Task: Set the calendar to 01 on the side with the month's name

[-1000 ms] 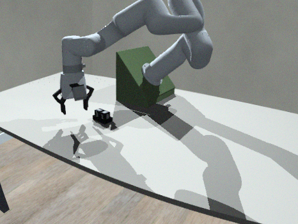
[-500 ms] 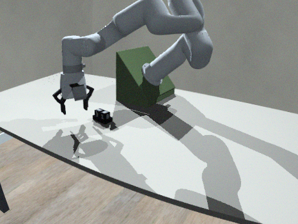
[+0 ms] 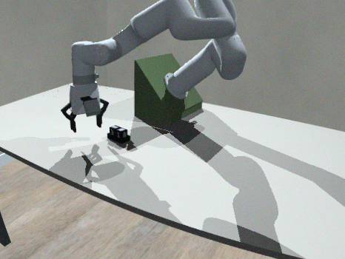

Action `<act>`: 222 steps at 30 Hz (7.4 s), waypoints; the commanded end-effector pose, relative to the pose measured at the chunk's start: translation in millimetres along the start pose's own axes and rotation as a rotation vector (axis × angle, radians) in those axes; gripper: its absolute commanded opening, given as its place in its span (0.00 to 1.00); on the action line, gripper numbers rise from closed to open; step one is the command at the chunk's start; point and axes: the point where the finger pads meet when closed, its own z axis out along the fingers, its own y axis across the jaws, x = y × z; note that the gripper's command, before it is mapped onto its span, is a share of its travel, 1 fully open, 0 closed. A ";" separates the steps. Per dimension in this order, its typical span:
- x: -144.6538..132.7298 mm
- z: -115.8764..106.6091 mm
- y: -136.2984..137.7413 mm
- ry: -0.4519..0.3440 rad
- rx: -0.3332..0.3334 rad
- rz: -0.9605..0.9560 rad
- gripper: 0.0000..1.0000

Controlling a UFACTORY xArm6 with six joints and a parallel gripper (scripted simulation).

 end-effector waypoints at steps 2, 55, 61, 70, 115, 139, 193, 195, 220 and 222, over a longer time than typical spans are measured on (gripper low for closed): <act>0.3 -1.5 1.3 0.000 -0.004 -0.001 1.00; -6.2 -13.1 -14.5 0.000 -0.004 0.261 1.00; -10.8 -13.1 -25.5 0.000 -0.004 0.267 1.00; -12.4 -13.1 -29.4 0.001 -0.004 0.496 1.00; -44.0 -12.8 -105.6 0.002 -0.003 1.065 1.00; -56.8 -12.7 -136.3 0.003 -0.003 1.568 1.00; -66.0 25.3 -158.4 0.003 -0.003 1.570 1.00; -66.0 25.3 -158.4 0.003 -0.003 1.570 1.00; -66.0 25.3 -158.4 0.003 -0.003 1.570 1.00; -66.0 25.3 -158.4 0.003 -0.003 1.570 1.00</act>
